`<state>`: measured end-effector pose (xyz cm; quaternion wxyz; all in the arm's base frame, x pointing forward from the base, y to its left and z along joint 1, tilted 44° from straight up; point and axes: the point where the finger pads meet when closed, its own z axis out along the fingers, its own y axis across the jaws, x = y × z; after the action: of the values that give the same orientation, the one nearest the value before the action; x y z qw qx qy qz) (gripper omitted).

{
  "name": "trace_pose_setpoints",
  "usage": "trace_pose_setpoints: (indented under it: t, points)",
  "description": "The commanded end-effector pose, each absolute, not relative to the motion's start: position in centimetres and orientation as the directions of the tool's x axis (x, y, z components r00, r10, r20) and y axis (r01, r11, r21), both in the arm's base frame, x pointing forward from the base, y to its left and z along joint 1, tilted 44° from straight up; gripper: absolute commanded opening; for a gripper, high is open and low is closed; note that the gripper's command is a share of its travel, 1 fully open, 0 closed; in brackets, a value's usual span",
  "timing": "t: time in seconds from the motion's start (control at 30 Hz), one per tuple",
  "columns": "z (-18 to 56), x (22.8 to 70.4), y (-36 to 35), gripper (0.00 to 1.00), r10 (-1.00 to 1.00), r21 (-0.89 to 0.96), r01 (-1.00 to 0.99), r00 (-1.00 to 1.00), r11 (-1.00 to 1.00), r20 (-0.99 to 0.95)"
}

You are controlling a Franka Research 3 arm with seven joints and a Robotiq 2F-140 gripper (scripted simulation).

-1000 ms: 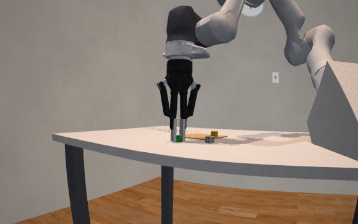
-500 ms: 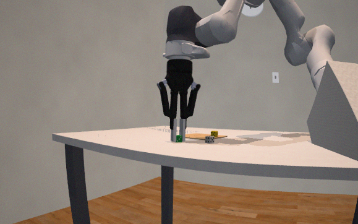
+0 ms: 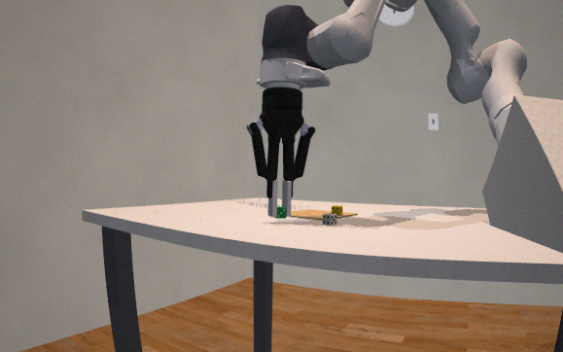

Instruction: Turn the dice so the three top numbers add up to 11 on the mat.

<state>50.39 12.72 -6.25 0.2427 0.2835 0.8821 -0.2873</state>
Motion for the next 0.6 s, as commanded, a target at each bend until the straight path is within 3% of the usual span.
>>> trace_pose_setpoints:
  t: [0.0,0.57]
  points:
    - [-4.8,49.8,14.0,0.09,0.356,-0.374,0.637,-0.724,0.674,-0.591]
    - [0.1,48.0,18.4,0.09,0.356,-0.374,0.637,-0.724,0.674,-0.591]
